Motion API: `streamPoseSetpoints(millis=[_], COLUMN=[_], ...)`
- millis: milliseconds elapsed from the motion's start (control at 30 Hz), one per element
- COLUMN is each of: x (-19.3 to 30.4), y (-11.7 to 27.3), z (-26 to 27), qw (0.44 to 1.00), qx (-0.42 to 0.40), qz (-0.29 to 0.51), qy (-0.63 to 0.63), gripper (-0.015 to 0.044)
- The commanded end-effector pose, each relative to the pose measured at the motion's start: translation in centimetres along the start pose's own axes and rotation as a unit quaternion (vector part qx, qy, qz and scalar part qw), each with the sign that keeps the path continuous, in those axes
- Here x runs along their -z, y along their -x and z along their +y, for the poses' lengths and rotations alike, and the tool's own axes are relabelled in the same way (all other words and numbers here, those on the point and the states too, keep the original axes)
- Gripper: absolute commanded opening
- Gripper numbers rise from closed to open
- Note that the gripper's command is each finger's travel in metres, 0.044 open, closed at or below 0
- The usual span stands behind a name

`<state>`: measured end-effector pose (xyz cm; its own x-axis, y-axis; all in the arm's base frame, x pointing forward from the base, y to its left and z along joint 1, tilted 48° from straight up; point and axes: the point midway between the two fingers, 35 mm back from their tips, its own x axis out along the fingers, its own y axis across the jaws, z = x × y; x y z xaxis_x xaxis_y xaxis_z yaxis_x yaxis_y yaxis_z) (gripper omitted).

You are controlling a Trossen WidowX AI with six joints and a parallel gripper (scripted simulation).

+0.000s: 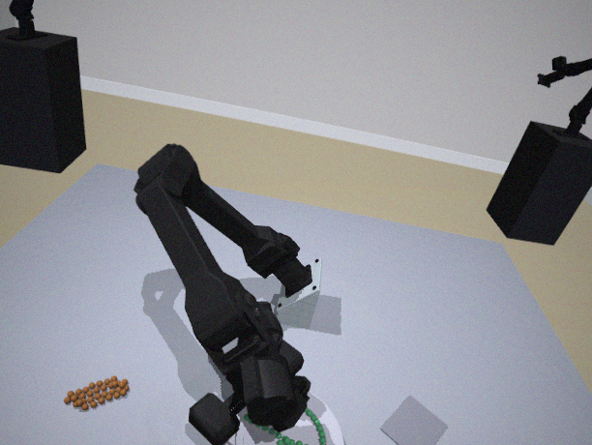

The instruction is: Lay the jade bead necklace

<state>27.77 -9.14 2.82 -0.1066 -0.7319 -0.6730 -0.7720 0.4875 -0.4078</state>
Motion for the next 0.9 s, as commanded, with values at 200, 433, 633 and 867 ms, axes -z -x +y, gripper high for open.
streamPoseSetpoints(millis=[200,433,633,867], x=[-0.02,-0.02,-0.02,-0.19], y=[0.27,0.27,0.27,0.68], z=[-0.02,-0.02,-0.02,0.02], qw=[1.0,1.0,1.0,1.0], qx=[0.002,0.002,0.002,0.001], qz=[-0.002,-0.002,-0.002,-0.002], qy=[-0.001,-0.001,-0.001,0.006], gripper=[0.044,0.044,0.044,0.0387])
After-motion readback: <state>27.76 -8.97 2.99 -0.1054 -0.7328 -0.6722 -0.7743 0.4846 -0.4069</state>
